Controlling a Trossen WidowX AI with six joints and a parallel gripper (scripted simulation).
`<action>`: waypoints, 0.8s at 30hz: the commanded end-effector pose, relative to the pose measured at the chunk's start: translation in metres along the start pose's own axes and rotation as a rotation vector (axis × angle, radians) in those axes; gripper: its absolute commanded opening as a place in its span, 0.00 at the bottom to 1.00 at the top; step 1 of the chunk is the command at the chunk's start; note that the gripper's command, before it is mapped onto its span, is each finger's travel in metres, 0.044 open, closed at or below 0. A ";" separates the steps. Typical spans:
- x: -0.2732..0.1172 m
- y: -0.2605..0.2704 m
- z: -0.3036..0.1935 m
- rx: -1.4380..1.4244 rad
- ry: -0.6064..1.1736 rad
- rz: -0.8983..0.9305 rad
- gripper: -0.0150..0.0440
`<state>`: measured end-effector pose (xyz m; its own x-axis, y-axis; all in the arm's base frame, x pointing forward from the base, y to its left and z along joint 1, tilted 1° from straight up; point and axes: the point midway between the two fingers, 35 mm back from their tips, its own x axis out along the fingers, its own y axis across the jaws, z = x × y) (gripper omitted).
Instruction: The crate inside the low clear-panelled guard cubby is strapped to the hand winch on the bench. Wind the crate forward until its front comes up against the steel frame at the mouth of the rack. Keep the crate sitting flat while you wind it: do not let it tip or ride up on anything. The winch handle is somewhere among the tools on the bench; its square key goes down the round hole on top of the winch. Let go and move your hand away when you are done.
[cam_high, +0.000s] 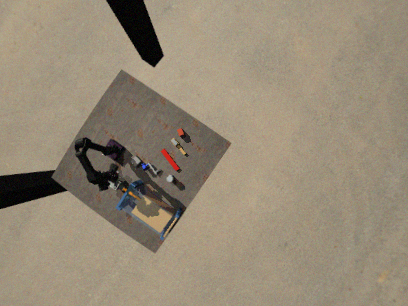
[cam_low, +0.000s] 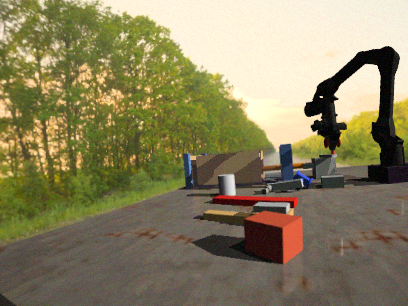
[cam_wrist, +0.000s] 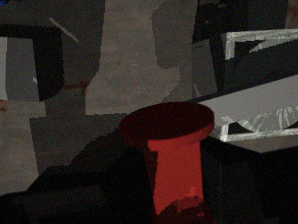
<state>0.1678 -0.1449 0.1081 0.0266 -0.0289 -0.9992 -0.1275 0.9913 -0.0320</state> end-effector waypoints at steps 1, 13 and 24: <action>0.003 -0.002 -0.011 0.008 0.019 -0.004 0.25; 0.002 -0.007 -0.026 0.008 0.021 -0.004 0.25; 0.002 -0.014 -0.040 0.008 0.022 -0.005 0.25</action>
<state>0.1417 -0.1559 0.1082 0.0341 -0.0174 -0.9993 -0.1376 0.9902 -0.0219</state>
